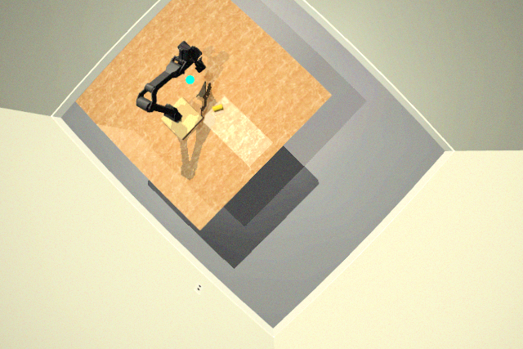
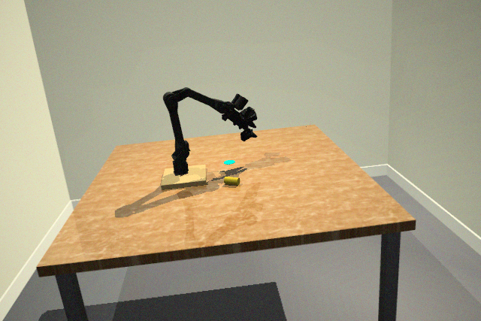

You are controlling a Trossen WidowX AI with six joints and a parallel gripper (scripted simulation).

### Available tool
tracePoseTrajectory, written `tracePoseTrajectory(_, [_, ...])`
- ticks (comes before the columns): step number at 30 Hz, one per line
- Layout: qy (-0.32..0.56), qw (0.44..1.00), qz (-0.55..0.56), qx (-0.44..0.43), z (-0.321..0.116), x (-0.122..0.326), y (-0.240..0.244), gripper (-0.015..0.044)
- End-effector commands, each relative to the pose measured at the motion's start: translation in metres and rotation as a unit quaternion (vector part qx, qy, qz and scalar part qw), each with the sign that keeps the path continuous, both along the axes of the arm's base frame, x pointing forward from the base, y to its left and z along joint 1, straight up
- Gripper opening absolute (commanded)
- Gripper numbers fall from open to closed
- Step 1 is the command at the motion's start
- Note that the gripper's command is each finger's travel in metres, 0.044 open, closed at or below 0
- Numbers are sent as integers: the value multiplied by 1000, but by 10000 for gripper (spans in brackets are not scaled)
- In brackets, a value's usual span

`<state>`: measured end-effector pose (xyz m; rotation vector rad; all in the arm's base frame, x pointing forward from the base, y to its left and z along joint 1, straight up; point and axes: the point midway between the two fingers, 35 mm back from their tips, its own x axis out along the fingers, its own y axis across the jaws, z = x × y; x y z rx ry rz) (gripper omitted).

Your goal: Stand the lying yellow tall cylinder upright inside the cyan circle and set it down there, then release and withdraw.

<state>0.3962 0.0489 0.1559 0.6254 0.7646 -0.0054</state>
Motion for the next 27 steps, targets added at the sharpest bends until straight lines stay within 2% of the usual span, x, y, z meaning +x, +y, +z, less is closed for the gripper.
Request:
tracePoseTrajectory(1, [40,998,-28,-38,-7,-1,-42,309])
tracePoseTrajectory(13, [189,972,-92,-108,-20,-46,-161,309])
tracePoseTrajectory(27, [368,918,-113,-97,-14,-150,-255,309])
